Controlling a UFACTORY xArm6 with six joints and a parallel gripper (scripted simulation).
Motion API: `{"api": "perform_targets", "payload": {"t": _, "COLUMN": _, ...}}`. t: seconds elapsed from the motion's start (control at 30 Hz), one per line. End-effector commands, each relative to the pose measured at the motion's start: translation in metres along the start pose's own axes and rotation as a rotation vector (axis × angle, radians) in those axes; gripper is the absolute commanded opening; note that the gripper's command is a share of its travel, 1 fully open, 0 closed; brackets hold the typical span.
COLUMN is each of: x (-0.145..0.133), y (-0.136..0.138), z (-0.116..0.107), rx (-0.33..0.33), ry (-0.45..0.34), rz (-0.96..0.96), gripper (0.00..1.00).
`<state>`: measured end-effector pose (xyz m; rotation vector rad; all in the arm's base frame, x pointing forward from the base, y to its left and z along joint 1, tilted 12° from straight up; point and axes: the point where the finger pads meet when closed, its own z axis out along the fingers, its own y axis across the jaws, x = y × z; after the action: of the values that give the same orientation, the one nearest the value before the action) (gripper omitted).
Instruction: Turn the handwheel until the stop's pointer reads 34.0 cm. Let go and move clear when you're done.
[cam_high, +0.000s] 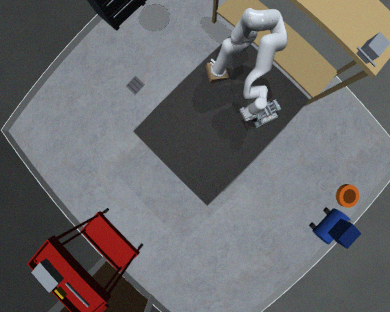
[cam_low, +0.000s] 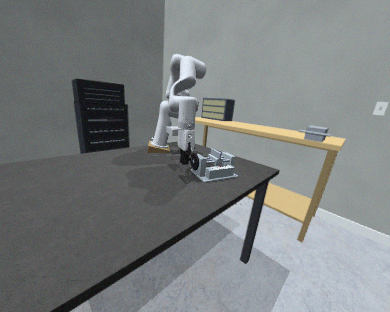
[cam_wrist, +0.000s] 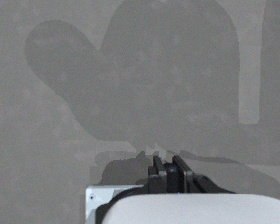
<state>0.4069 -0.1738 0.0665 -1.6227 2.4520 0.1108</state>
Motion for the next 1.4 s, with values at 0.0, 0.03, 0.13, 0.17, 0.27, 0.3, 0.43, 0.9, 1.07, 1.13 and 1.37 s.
{"api": "perform_targets", "payload": {"t": 0.0, "x": 0.0, "y": -0.002, "z": -0.007, "rx": 0.002, "ry": 0.0, "rz": 0.0, "gripper": 0.06}}
{"api": "perform_targets", "payload": {"t": 0.03, "x": 0.0, "y": -0.002, "z": -0.007, "rx": 0.002, "ry": 0.0, "rz": 0.0, "gripper": 0.06}}
{"api": "perform_targets", "payload": {"t": 0.13, "x": 0.0, "y": -0.003, "z": -0.011, "rx": 0.002, "ry": 0.0, "rz": 0.0, "gripper": 0.06}}
{"api": "perform_targets", "payload": {"t": 0.17, "x": 0.0, "y": -0.004, "z": -0.012, "rx": 0.002, "ry": 0.0, "rz": 0.0, "gripper": 0.06}}
{"api": "perform_targets", "payload": {"t": 0.27, "x": 0.0, "y": -0.006, "z": -0.015, "rx": 0.002, "ry": 0.0, "rz": 0.0, "gripper": 0.06}}
{"api": "perform_targets", "payload": {"t": 0.3, "x": 0.0, "y": -0.006, "z": -0.016, "rx": 0.002, "ry": 0.0, "rz": 0.0, "gripper": 0.06}}
{"api": "perform_targets", "payload": {"t": 0.43, "x": 0.0, "y": -0.009, "z": -0.019, "rx": 0.002, "ry": 0.0, "rz": 0.0, "gripper": 0.06}}
{"api": "perform_targets", "payload": {"t": 0.9, "x": 0.0, "y": -0.017, "z": -0.024, "rx": 0.002, "ry": 0.0, "rz": 0.0, "gripper": 0.06}}
{"api": "perform_targets", "payload": {"t": 1.07, "x": 0.0, "y": -0.019, "z": -0.025, "rx": 0.002, "ry": 0.0, "rz": 0.0, "gripper": 0.06}}
{"api": "perform_targets", "payload": {"t": 1.13, "x": 0.0, "y": -0.02, "z": -0.025, "rx": 0.002, "ry": 0.0, "rz": 0.0, "gripper": 0.06}}
{"api": "perform_targets", "payload": {"t": 1.37, "x": 0.0, "y": -0.022, "z": -0.026, "rx": 0.002, "ry": 0.0, "rz": 0.0, "gripper": 0.06}}
